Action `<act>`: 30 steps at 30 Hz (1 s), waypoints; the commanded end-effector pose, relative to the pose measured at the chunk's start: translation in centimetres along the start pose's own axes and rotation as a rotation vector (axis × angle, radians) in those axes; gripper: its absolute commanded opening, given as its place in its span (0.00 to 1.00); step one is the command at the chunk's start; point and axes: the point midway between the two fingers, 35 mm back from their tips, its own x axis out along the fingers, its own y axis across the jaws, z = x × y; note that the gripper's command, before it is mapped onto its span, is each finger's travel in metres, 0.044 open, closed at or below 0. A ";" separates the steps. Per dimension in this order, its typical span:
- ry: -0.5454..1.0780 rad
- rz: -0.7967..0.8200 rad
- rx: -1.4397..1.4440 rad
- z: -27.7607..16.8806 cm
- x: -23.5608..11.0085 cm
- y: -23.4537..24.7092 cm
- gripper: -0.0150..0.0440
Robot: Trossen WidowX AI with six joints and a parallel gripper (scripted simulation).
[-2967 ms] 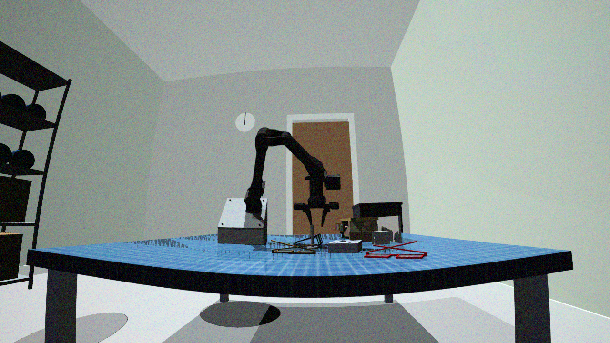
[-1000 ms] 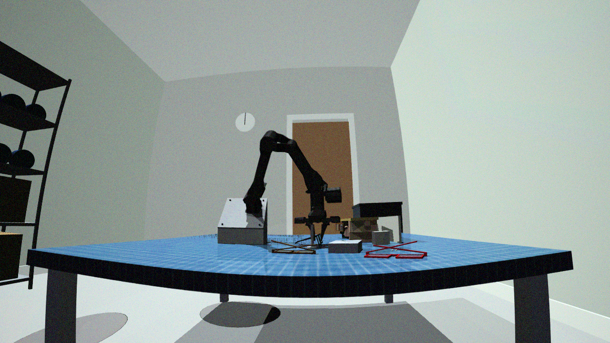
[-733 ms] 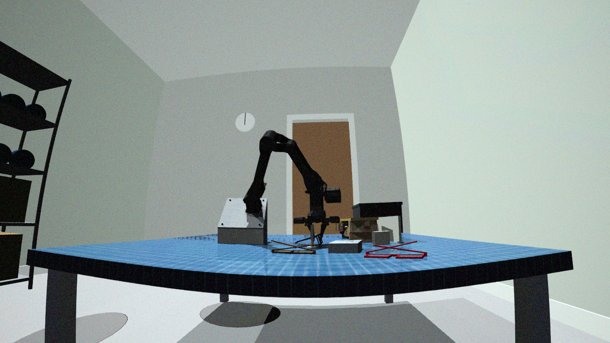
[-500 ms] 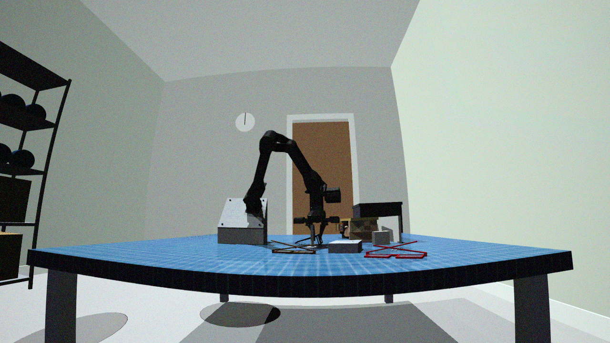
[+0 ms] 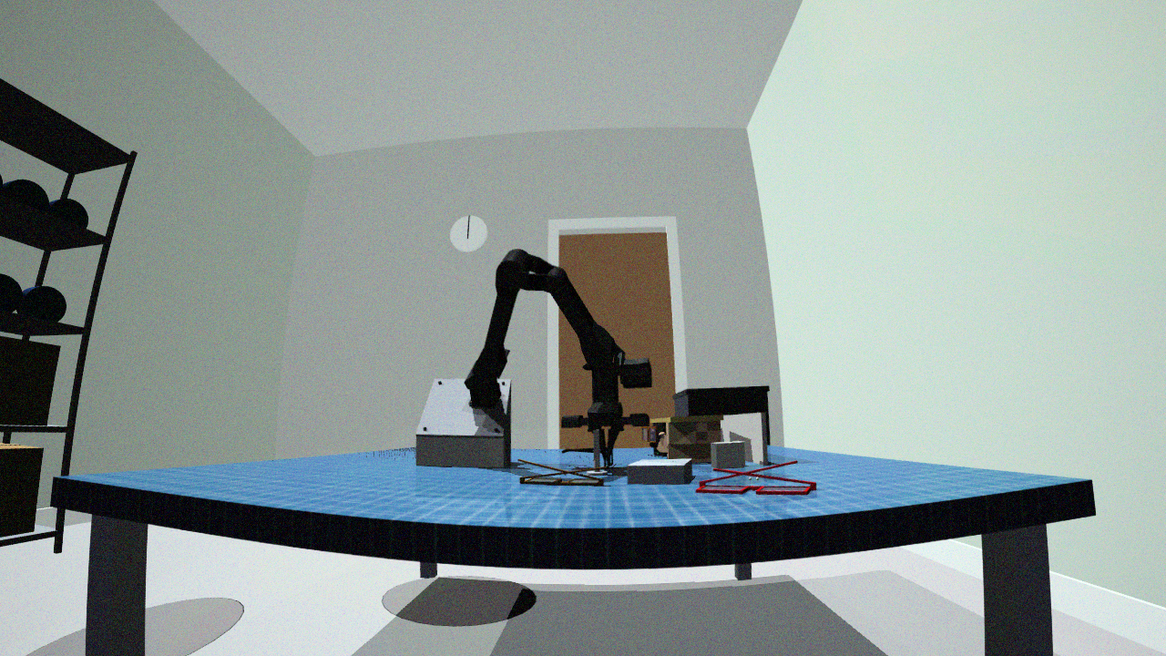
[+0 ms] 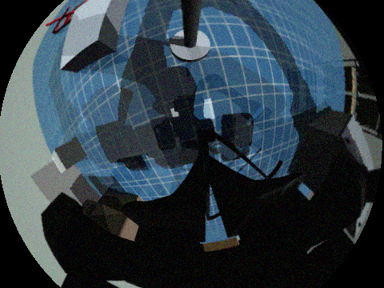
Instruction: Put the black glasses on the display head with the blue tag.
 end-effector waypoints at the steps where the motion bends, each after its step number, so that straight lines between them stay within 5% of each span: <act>1: 0.000 -0.001 0.000 0.0 -0.1 0.0 0.25; 19: 0.008 -0.004 -0.006 -0.9 -9.8 0.5 0.25; 30: 0.020 -0.011 0.076 1.5 -10.2 1.3 0.25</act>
